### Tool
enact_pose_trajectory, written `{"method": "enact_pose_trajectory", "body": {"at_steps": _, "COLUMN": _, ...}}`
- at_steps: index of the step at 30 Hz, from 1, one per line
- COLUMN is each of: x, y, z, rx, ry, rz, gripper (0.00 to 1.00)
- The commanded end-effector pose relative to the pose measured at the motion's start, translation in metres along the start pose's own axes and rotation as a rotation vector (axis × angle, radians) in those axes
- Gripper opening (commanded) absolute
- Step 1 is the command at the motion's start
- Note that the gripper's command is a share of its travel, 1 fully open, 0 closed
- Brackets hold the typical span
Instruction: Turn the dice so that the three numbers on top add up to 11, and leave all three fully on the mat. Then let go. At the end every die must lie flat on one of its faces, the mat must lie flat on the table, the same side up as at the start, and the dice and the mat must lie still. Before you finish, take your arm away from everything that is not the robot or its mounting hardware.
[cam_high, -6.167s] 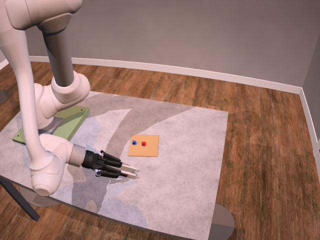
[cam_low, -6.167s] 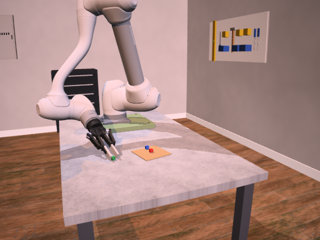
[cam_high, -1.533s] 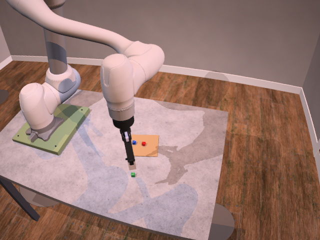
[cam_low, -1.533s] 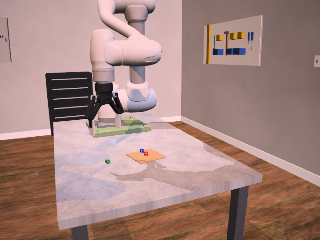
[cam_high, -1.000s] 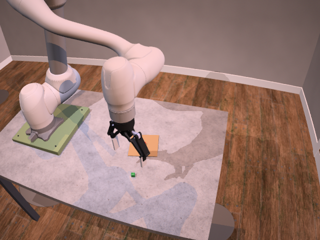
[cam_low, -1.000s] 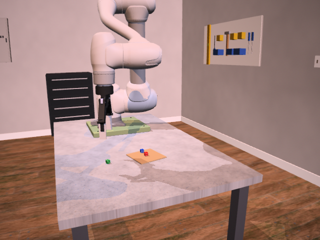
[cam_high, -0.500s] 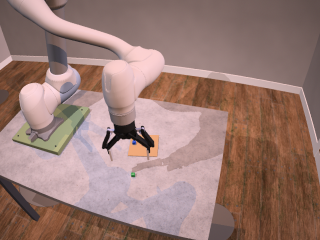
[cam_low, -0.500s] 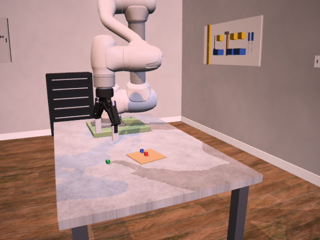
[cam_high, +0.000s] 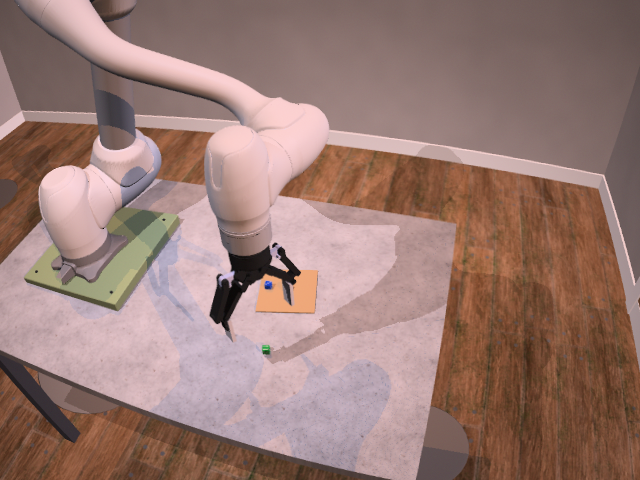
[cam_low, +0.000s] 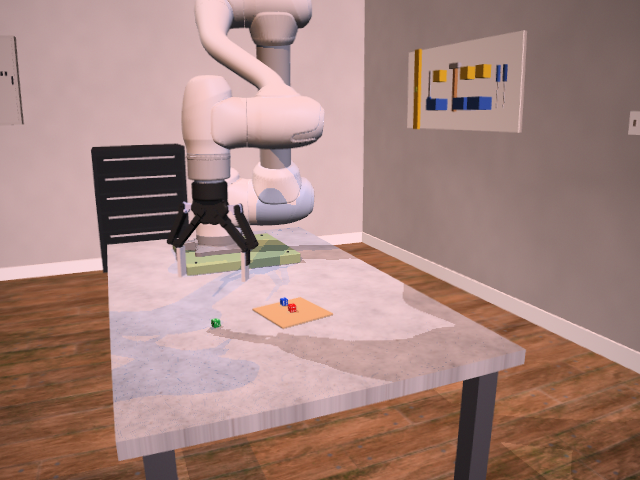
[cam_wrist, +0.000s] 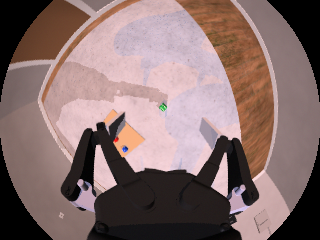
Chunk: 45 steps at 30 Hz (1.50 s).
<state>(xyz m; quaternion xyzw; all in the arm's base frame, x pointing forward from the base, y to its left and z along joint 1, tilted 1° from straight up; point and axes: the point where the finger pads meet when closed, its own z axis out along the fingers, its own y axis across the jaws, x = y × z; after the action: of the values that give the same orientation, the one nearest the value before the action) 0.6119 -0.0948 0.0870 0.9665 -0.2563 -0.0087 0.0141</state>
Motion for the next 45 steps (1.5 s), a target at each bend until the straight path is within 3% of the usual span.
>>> {"method": "enact_pose_trajectory", "body": {"at_steps": 1, "x": 0.000, "y": 0.000, "z": 0.005, "rx": 0.010, "ry": -0.003, "rz": -0.174, "gripper": 1.00}}
{"method": "enact_pose_trajectory", "body": {"at_steps": 4, "x": 0.000, "y": 0.001, "z": 0.005, "rx": 0.010, "ry": -0.003, "rz": -0.195, "gripper": 1.00}}
{"method": "enact_pose_trajectory", "body": {"at_steps": 6, "x": -0.001, "y": 0.001, "z": 0.008, "rx": 0.011, "ry": -0.002, "rz": -0.346, "gripper": 1.00}}
{"method": "enact_pose_trajectory", "body": {"at_steps": 16, "x": -0.001, "y": 0.001, "z": 0.014, "rx": 0.012, "ry": 0.000, "rz": -0.737, "gripper": 1.00}}
{"method": "enact_pose_trajectory", "body": {"at_steps": 26, "x": -0.001, "y": 0.001, "z": 0.015, "rx": 0.012, "ry": 0.000, "rz": -0.813, "gripper": 1.00}}
{"method": "enact_pose_trajectory", "body": {"at_steps": 27, "x": -0.001, "y": 0.001, "z": 0.015, "rx": 0.012, "ry": 0.000, "rz": -0.813, "gripper": 0.19}}
{"method": "enact_pose_trajectory", "body": {"at_steps": 45, "x": -0.001, "y": 0.001, "z": 0.015, "rx": 0.012, "ry": 0.000, "rz": -0.813, "gripper": 0.19}}
